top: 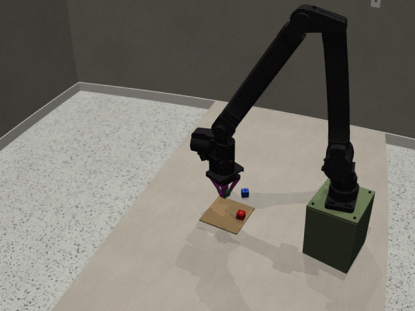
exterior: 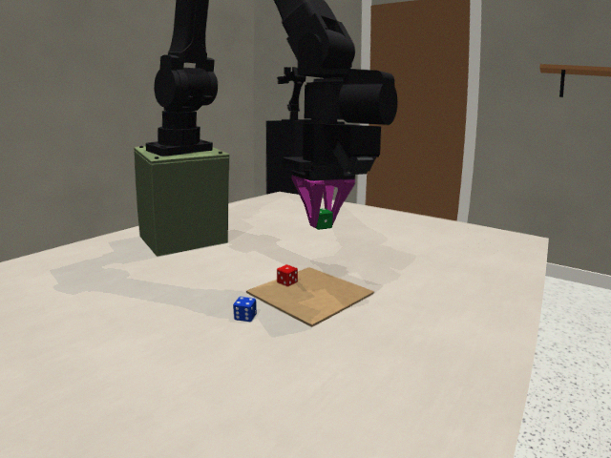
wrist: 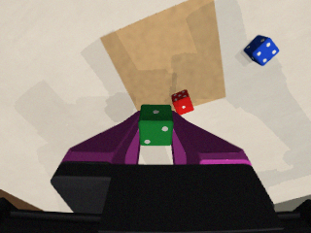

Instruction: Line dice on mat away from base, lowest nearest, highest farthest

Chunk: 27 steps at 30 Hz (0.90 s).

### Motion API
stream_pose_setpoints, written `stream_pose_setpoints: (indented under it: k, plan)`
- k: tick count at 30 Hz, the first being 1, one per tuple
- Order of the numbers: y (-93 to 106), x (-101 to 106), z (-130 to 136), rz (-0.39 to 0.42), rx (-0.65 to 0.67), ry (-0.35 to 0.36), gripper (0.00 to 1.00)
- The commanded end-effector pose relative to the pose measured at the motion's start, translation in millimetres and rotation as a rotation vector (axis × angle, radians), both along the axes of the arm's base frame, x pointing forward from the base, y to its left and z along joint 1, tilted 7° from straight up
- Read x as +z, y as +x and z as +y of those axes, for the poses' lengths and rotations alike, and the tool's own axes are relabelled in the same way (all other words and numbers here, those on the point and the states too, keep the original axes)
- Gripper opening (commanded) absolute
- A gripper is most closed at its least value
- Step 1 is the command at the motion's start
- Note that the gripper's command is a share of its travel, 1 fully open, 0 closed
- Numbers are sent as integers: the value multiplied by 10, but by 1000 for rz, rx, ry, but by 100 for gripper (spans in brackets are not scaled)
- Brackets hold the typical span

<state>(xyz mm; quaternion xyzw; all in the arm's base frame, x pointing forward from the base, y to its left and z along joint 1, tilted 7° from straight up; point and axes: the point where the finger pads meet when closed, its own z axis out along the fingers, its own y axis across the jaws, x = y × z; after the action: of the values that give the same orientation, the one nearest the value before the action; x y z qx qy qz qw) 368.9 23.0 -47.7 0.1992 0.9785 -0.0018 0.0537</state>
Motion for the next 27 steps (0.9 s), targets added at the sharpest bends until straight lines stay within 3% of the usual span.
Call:
stream_pose_setpoints:
  k: [1,5,7,8,11,27]
  plan:
    - [123,139,-82,-47,187,-19,20]
    - [76,127,-174,-36,313,-36,20]
    - [76,127,-174,-36,313,-36,20]
    - [183,185,-192,-55,341,-43,20]
    - [139,166,-230,-47,394,-50,20]
    - [124,157,-196,-44,416,-51,20]
